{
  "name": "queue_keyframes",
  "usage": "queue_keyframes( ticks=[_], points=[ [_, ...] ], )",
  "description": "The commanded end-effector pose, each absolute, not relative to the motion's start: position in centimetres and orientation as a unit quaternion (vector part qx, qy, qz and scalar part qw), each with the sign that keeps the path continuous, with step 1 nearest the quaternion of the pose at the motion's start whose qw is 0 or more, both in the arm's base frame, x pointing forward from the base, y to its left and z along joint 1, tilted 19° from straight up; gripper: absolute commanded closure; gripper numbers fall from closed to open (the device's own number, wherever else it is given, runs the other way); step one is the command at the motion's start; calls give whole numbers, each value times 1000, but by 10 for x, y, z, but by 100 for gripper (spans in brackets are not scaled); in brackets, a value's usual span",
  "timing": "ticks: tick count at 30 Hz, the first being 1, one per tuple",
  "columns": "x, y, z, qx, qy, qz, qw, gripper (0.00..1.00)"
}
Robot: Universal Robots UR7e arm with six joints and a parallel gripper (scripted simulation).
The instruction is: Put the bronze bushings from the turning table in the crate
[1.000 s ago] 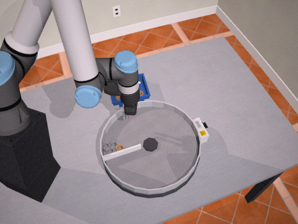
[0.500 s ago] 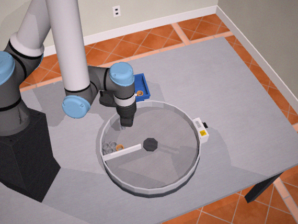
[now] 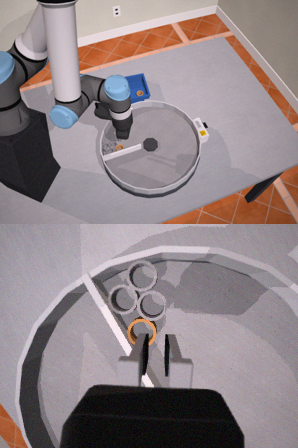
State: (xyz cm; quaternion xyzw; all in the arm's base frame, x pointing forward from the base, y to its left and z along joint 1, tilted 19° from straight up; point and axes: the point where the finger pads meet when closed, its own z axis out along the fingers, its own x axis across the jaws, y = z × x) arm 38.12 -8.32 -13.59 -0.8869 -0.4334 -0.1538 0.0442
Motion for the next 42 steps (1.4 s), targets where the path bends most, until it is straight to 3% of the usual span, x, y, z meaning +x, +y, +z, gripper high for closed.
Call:
queue_keyframes(
  ticks=[1, 42],
  points=[
    [381, -85, -136, -887, -434, -154, 43, 60],
    [385, -82, -166, -886, -434, -156, 43, 60]
  ],
)
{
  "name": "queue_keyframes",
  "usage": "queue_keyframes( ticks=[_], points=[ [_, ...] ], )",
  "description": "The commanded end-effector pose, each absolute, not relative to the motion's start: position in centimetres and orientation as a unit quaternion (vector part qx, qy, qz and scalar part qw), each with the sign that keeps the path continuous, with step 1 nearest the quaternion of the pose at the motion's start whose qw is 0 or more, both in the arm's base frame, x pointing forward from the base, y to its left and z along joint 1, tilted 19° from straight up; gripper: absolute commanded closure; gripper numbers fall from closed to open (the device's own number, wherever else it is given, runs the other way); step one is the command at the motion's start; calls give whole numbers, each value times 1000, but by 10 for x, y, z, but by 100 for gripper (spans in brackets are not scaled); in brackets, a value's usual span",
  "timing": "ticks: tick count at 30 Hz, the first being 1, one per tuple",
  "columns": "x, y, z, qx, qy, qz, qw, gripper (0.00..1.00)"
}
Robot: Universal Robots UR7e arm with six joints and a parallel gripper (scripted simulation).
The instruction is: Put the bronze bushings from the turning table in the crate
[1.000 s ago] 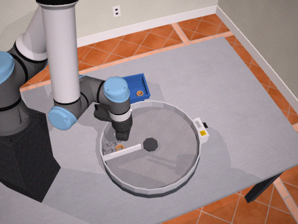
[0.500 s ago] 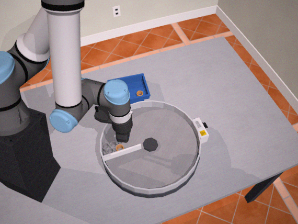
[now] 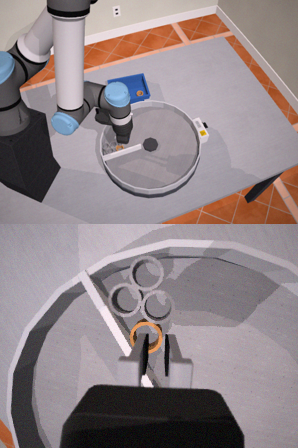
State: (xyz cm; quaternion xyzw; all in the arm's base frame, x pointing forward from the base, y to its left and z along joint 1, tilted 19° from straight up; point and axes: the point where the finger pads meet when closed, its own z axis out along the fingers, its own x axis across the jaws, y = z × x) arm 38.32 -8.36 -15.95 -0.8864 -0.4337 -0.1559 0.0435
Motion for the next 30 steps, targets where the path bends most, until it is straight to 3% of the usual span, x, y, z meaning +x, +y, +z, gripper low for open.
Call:
queue_keyframes(
  ticks=[1, 30],
  points=[
    [385, -82, -166, -886, -434, -156, 43, 60],
    [389, -78, -183, -886, -434, -156, 43, 60]
  ],
)
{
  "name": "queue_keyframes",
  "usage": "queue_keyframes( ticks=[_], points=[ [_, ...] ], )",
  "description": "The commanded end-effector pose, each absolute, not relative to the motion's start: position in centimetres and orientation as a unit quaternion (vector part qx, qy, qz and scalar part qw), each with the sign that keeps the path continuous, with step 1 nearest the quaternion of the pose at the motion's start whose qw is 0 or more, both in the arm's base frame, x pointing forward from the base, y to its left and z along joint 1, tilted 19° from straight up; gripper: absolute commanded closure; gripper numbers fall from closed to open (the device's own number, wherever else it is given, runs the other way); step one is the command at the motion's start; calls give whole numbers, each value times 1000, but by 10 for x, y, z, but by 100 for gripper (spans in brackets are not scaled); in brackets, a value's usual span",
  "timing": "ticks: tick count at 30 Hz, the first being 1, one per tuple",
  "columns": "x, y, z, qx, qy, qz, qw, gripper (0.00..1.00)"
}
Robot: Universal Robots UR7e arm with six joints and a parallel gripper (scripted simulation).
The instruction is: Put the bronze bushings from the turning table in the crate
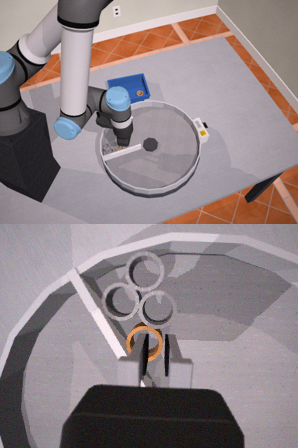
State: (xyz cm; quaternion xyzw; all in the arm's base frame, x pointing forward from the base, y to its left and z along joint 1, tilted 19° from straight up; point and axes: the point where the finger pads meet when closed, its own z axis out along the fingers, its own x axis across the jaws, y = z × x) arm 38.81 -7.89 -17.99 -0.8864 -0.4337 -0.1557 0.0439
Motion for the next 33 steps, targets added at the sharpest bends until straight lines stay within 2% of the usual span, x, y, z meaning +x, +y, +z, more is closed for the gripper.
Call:
queue_keyframes(
  ticks=[1, 33],
  points=[
    [389, -78, -184, -886, -434, -156, 43, 60],
    [392, -76, -195, -886, -434, -156, 43, 60]
  ],
)
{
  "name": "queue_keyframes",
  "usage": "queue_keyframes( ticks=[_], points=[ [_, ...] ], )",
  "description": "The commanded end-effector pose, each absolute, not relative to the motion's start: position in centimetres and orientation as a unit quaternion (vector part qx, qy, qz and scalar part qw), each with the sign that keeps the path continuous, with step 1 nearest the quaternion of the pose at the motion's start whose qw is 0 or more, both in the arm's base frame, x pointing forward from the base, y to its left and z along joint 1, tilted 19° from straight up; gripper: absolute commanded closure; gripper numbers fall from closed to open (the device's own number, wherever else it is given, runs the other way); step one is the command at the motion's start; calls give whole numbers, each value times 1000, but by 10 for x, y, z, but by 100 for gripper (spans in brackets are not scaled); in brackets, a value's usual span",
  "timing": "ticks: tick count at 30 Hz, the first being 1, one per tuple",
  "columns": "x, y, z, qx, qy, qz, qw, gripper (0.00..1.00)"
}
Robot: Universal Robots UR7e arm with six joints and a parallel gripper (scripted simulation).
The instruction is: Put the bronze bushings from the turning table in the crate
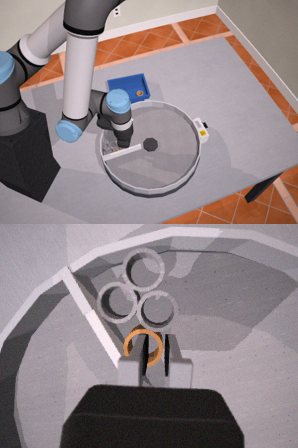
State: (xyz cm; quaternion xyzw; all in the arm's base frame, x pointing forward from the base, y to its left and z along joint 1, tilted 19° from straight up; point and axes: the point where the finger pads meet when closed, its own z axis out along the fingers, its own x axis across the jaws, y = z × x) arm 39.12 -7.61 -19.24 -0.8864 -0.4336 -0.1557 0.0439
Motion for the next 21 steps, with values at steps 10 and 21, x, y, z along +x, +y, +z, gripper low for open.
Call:
queue_keyframes(
  ticks=[10, 21],
  points=[
    [393, -75, -199, -886, -434, -156, 43, 60],
    [395, -74, -205, -886, -434, -156, 43, 60]
  ],
)
